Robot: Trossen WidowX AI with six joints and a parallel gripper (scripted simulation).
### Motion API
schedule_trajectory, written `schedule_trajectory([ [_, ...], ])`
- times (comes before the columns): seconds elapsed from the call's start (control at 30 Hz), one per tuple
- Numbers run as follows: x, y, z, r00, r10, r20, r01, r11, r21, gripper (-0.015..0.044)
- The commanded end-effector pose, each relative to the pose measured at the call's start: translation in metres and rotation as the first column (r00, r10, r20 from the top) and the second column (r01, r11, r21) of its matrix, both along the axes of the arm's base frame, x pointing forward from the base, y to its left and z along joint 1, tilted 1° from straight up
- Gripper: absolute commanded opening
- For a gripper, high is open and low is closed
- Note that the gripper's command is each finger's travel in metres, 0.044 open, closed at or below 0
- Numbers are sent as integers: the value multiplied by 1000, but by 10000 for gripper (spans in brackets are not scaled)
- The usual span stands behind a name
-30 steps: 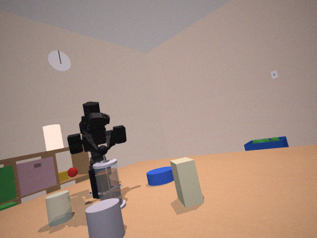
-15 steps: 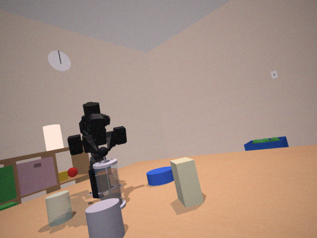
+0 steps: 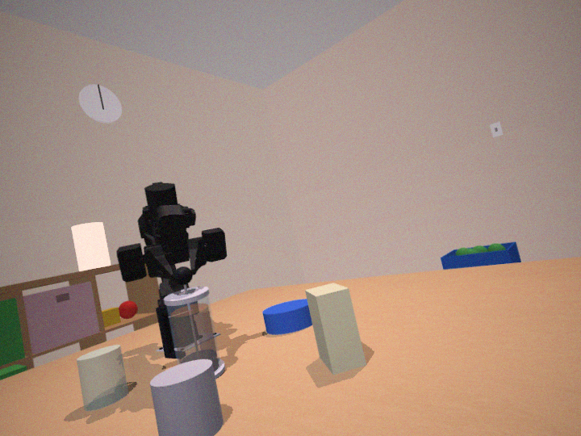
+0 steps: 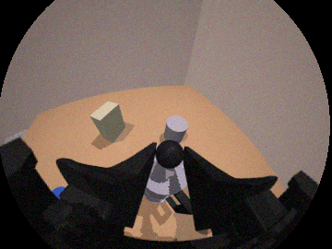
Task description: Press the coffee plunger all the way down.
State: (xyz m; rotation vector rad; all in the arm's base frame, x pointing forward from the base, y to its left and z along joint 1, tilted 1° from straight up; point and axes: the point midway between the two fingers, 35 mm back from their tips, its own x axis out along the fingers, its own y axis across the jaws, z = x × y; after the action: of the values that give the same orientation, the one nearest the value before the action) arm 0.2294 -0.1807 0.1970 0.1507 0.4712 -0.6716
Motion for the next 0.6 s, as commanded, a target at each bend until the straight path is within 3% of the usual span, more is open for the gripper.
schedule_trajectory([
  [0.0, 0, 0, -5, 1000, 2, -18, -2, 1000, 6, 122],
  [0.57, 1, 0, 0, 1000, 1, -2, -1, 1000, 1, 122],
])
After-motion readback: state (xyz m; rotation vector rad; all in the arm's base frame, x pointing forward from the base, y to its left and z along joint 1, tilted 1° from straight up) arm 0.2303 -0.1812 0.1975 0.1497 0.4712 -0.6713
